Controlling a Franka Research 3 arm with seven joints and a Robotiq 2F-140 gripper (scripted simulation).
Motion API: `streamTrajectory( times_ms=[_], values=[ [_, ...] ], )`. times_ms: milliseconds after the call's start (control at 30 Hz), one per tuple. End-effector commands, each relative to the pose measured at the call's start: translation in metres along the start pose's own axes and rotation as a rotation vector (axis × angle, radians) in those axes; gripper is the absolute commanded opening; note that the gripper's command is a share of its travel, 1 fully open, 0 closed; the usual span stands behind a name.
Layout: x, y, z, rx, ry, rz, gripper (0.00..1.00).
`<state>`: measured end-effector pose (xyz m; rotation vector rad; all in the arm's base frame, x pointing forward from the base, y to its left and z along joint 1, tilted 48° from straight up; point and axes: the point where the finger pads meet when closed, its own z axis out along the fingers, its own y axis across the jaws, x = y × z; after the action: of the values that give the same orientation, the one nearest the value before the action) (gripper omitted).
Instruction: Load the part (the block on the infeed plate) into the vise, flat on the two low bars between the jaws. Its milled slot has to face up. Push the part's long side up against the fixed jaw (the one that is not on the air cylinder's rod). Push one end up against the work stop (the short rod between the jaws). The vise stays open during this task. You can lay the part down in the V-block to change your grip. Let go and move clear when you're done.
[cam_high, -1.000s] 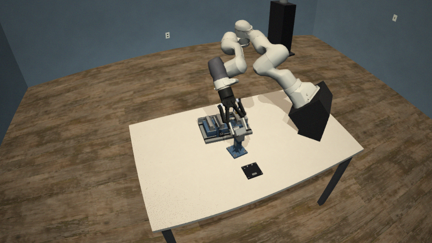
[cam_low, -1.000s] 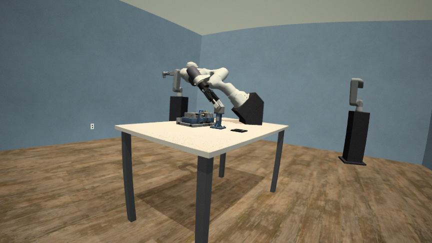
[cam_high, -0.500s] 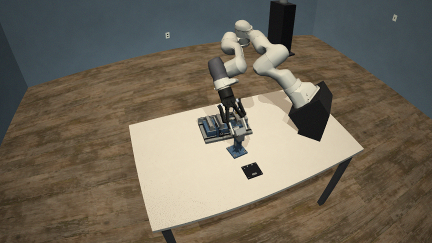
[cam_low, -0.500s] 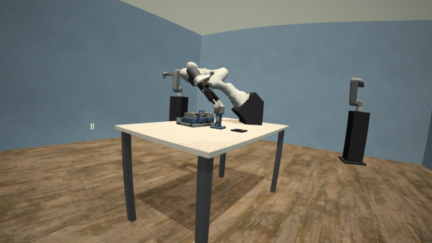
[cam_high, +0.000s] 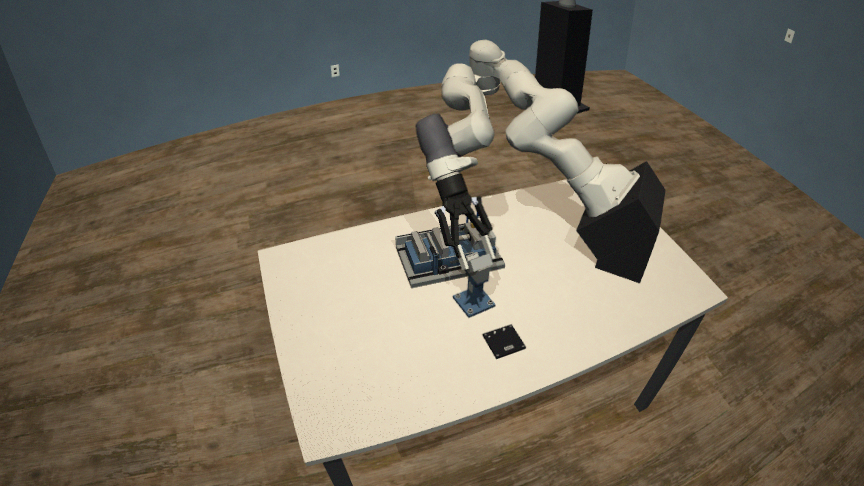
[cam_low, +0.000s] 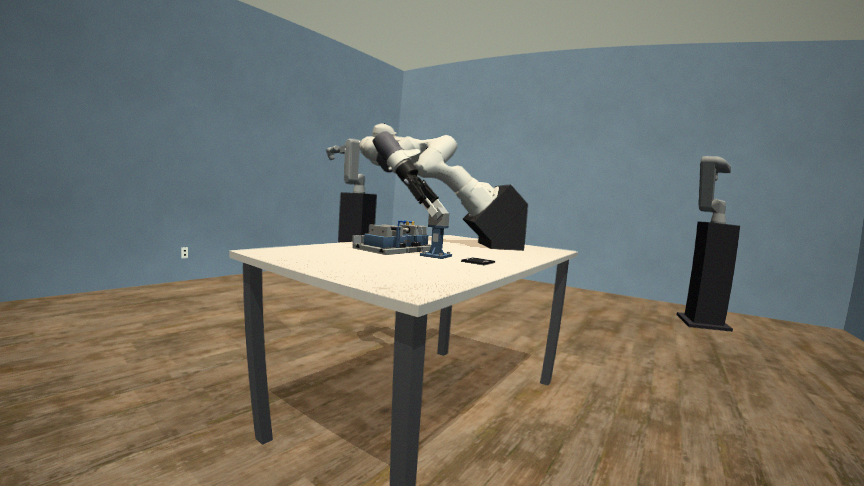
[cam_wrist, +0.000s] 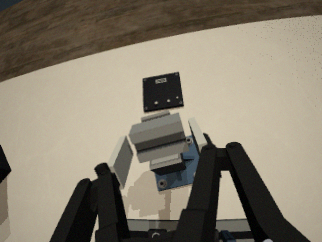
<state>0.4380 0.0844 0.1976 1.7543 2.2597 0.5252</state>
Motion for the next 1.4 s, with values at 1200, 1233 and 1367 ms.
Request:
streamTrajectory(
  times_ms=[1200, 1233, 1367],
  values=[
    [0.0002, 0.0002, -0.0003, 0.002, 0.002, -0.002, 0.00],
    [0.0002, 0.0002, -0.0003, 0.002, 0.002, -0.002, 0.00],
    [0.0002, 0.0002, -0.0003, 0.002, 0.002, -0.002, 0.00]
  ],
)
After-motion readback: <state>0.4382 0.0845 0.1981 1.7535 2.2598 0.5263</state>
